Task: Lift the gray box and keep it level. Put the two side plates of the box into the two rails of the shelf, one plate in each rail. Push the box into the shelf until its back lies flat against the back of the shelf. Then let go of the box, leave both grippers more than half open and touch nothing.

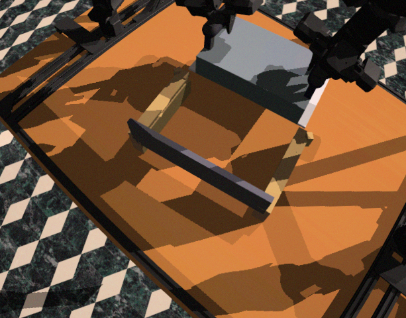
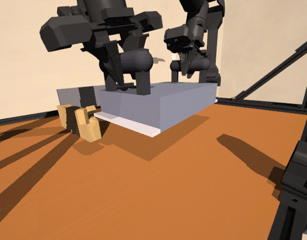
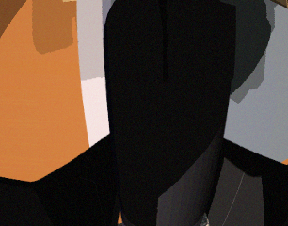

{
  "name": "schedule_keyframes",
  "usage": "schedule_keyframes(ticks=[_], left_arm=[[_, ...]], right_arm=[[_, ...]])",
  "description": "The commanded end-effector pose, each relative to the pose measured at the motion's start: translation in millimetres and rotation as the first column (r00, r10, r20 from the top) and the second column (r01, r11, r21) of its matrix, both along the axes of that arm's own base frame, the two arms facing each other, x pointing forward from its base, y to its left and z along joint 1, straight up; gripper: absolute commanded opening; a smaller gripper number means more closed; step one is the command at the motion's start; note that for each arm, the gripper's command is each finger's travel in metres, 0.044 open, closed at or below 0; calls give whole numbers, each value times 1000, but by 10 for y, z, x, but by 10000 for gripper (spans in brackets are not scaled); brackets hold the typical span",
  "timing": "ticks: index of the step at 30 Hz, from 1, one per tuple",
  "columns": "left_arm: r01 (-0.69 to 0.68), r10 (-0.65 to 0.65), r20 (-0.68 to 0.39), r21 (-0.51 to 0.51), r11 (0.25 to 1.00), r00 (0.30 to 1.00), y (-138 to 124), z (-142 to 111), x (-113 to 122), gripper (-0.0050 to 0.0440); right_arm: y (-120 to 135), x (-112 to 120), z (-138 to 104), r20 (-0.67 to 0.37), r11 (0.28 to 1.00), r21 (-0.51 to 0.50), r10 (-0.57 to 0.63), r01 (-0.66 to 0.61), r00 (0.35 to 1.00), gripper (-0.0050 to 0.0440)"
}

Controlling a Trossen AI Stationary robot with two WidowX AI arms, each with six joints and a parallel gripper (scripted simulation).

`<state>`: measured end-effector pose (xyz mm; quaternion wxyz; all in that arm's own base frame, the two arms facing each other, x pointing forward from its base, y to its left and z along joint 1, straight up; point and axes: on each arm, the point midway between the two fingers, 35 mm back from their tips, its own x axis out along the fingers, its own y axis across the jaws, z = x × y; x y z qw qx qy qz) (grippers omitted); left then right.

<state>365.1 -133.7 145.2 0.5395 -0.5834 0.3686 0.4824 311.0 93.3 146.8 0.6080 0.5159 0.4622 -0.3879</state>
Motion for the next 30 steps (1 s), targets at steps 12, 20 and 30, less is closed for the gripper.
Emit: schedule_keyframes(ticks=[12, 20, 30], left_arm=[[-1, 1, 24, -9, 1000, 1000, 3, 82, -17, 0], [-1, 1, 24, -9, 1000, 1000, 87, 67, -28, 0], [-1, 1, 24, -9, 1000, 1000, 176, 58, -42, 0]], right_arm=[[-3, 21, 65, 26, 1000, 10, 6, -7, 1000, 0], [-87, 36, 50, 26, 1000, 10, 6, -7, 1000, 0], [-175, 51, 40, 26, 1000, 10, 6, -7, 1000, 0]])
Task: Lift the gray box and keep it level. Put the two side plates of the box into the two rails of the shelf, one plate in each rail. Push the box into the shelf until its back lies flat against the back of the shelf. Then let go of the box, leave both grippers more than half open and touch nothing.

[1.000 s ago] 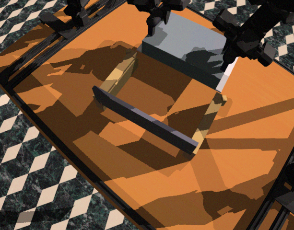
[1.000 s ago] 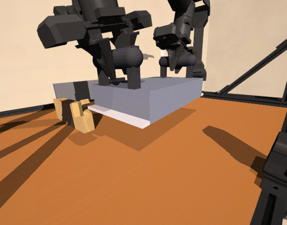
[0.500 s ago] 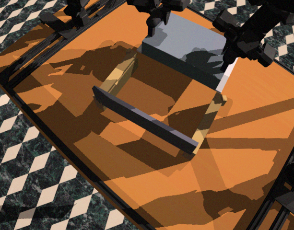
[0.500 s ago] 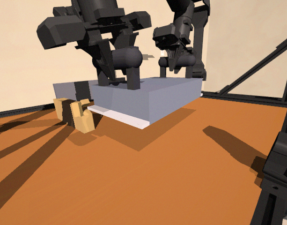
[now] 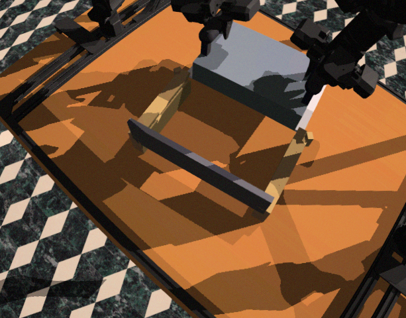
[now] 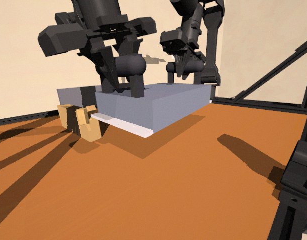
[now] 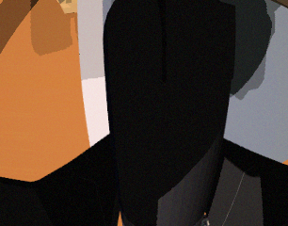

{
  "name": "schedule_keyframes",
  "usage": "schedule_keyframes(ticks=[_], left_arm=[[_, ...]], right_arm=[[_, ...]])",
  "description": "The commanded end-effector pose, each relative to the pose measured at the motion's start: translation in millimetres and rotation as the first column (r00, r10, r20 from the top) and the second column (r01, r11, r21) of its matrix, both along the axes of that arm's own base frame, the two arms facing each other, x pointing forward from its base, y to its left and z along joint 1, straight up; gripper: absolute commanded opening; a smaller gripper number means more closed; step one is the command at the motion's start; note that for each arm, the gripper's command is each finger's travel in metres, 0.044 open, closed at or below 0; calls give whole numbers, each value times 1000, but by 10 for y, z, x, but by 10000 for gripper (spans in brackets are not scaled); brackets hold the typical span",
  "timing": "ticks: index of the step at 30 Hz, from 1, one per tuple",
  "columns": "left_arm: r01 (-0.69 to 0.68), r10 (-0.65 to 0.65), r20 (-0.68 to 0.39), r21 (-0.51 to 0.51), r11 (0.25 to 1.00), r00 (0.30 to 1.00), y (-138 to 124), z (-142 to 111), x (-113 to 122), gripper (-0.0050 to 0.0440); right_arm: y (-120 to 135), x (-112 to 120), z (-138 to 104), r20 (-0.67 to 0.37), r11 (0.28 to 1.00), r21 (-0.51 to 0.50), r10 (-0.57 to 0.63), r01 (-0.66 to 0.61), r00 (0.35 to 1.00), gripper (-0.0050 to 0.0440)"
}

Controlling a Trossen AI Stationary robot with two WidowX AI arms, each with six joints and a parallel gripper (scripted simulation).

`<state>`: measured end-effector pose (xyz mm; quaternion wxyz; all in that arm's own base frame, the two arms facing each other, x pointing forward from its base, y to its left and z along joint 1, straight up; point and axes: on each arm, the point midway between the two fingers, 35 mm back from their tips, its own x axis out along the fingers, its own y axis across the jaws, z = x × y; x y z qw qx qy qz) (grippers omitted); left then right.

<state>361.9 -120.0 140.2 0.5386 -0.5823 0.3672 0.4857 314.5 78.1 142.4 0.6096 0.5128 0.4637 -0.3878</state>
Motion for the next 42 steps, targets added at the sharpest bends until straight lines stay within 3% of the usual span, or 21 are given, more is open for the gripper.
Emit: schedule_keyframes(ticks=[1, 42], left_arm=[[4, -4, 28, -13, 1000, 1000, 49, 106, -12, 0], [4, -4, 28, -13, 1000, 1000, 460, 94, -80, 0]], right_arm=[[-34, 18, 83, 29, 1000, 14, 1, -1, 1000, 0], [-444, 87, 71, 29, 1000, 14, 1, -1, 1000, 0]])
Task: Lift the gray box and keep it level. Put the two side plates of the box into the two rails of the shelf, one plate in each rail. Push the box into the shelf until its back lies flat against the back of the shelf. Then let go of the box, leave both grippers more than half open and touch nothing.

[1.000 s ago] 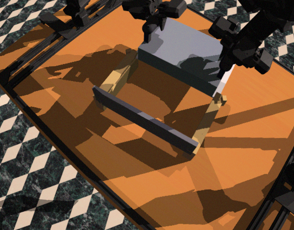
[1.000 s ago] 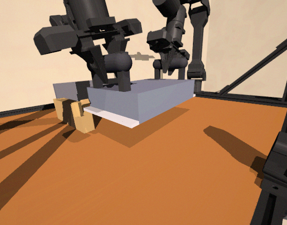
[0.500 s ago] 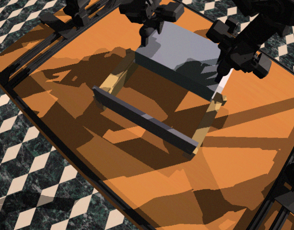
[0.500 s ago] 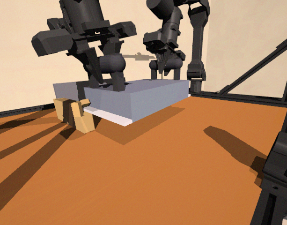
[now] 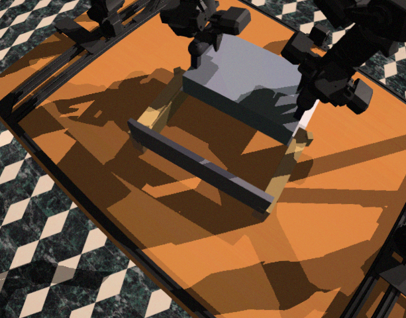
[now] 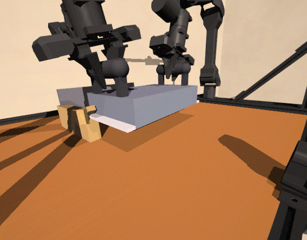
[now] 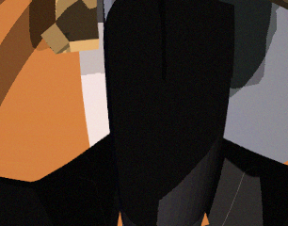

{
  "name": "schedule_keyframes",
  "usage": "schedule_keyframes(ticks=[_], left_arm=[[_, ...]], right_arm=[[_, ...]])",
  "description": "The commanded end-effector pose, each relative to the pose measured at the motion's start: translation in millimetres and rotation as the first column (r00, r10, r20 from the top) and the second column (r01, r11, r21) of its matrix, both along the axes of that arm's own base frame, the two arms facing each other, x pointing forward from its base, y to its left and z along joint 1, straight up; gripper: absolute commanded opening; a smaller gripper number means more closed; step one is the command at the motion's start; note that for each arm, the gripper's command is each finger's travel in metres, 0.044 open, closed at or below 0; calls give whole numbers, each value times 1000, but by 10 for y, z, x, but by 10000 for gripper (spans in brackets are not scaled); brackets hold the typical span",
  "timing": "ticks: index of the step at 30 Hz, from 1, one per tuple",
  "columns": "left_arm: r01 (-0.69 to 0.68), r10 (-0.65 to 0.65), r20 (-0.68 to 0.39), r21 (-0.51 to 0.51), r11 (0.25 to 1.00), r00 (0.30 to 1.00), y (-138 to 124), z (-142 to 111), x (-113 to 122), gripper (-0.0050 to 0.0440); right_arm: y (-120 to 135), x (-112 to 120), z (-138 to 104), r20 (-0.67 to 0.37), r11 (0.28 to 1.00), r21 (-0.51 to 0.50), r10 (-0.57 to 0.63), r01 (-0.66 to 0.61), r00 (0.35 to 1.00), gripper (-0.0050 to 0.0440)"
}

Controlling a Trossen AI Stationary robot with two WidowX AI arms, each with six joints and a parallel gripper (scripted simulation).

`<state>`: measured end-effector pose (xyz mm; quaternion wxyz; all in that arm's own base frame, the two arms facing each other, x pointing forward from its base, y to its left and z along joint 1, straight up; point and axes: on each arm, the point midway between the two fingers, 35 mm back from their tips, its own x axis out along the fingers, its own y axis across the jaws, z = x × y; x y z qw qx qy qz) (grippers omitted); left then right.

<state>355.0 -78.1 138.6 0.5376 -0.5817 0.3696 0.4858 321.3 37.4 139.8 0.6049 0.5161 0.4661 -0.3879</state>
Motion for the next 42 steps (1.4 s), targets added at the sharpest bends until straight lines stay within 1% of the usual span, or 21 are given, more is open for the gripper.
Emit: schedule_keyframes(ticks=[1, 42], left_arm=[[2, -2, 32, -10, 1000, 999, 52, 110, -12, 0], [2, -2, 32, -10, 1000, 999, 441, 109, -78, 0]], right_arm=[[-48, 22, 97, 34, 1000, 3, 5, -5, 999, 0], [-436, 88, 97, 34, 1000, 3, 5, -5, 999, 0]])
